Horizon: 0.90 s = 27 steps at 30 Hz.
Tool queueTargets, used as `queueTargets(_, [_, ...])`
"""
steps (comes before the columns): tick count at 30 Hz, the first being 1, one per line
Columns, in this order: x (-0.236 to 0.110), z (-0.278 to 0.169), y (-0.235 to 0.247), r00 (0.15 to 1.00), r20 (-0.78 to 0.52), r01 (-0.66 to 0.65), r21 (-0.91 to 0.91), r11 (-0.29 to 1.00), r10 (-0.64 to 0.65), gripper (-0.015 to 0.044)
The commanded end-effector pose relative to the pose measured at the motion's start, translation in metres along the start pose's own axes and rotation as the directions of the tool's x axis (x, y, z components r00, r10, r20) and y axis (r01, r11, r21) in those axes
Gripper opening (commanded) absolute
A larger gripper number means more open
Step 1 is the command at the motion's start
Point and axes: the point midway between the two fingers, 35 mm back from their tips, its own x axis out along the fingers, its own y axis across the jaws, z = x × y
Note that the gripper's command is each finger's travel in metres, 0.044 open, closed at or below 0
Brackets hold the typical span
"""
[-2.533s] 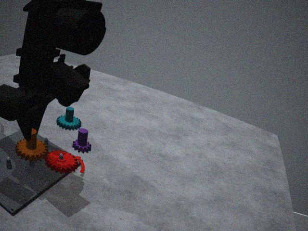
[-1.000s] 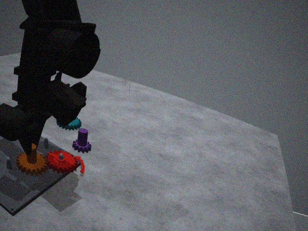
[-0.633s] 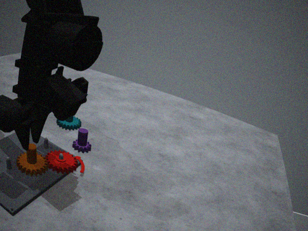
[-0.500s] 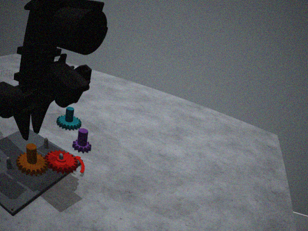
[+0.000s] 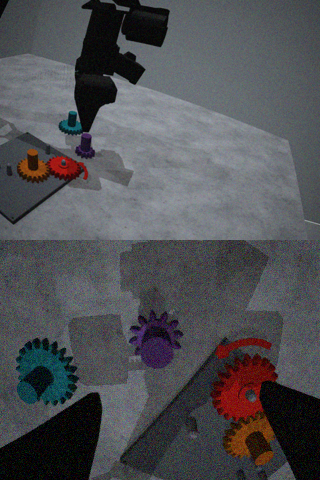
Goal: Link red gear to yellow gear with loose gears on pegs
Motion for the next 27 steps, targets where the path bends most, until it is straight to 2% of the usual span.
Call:
queueTargets(1, [-0.002, 0.012, 0.012, 1.000, 0.001, 0.006, -0.098, 0.995, -0.006, 0.0440])
queueTargets(27, [0.043, 0.010, 0.012, 1.000, 0.001, 0.006, -0.098, 0.995, -0.006, 0.0440])
